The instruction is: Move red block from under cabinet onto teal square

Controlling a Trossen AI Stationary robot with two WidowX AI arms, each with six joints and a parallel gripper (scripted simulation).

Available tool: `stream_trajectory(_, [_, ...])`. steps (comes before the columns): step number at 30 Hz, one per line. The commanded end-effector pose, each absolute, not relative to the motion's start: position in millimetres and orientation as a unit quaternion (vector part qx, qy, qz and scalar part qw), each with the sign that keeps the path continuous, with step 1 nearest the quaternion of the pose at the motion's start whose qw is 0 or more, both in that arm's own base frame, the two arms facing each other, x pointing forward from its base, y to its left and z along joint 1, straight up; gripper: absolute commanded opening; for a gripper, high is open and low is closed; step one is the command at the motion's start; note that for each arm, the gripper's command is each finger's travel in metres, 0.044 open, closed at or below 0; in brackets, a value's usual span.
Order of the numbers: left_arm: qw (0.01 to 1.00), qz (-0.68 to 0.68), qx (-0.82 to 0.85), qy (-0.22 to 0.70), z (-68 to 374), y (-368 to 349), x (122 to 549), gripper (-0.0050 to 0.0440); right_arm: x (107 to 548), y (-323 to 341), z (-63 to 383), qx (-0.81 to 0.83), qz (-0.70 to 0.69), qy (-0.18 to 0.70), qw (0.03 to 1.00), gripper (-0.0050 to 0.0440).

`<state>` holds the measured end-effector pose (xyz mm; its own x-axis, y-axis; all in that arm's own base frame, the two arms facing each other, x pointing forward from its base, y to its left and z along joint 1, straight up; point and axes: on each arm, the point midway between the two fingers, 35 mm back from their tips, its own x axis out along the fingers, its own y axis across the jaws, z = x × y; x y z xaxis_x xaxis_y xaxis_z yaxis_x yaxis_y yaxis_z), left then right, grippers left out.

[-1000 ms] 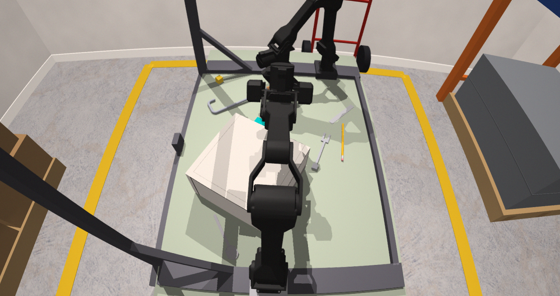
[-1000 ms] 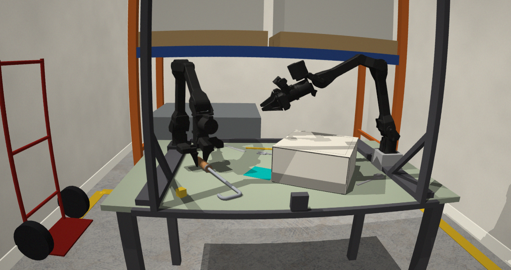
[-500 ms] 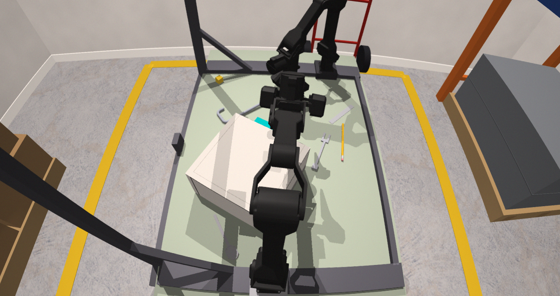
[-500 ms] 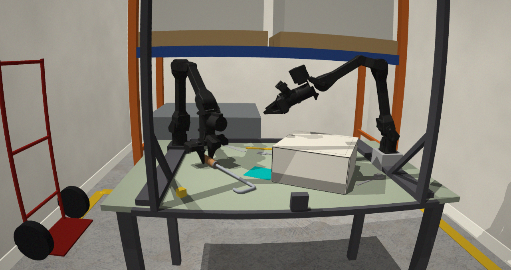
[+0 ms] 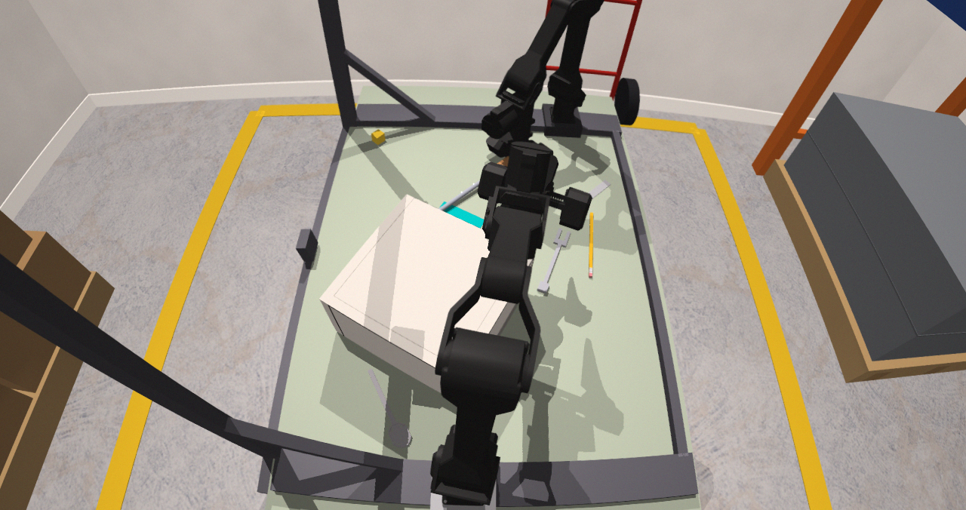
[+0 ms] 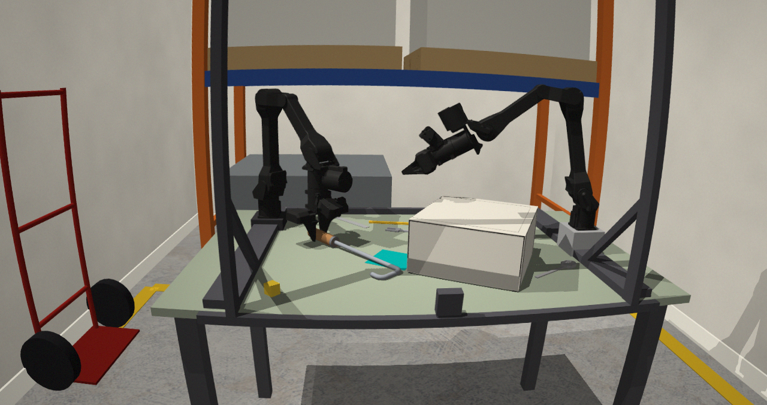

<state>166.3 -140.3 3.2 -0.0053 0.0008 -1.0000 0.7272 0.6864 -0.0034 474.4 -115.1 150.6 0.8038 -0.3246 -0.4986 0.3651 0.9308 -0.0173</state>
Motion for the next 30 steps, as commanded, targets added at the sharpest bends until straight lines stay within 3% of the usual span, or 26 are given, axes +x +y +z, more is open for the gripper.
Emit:
stream_trajectory(1, [0.662, -0.266, 0.265, 0.649, 7.5, -126.6, 175.4, 0.0113, 472.2, -117.6, 171.4, 0.043, -0.189, 0.231, 0.954, 0.044])
stream_trajectory(30, [0.685, -0.193, 0.196, 0.675, 6.8, -46.2, 195.3, 0.0113, 475.3, -116.0, 167.8, 0.041, -0.185, 0.235, 0.953, 0.044])
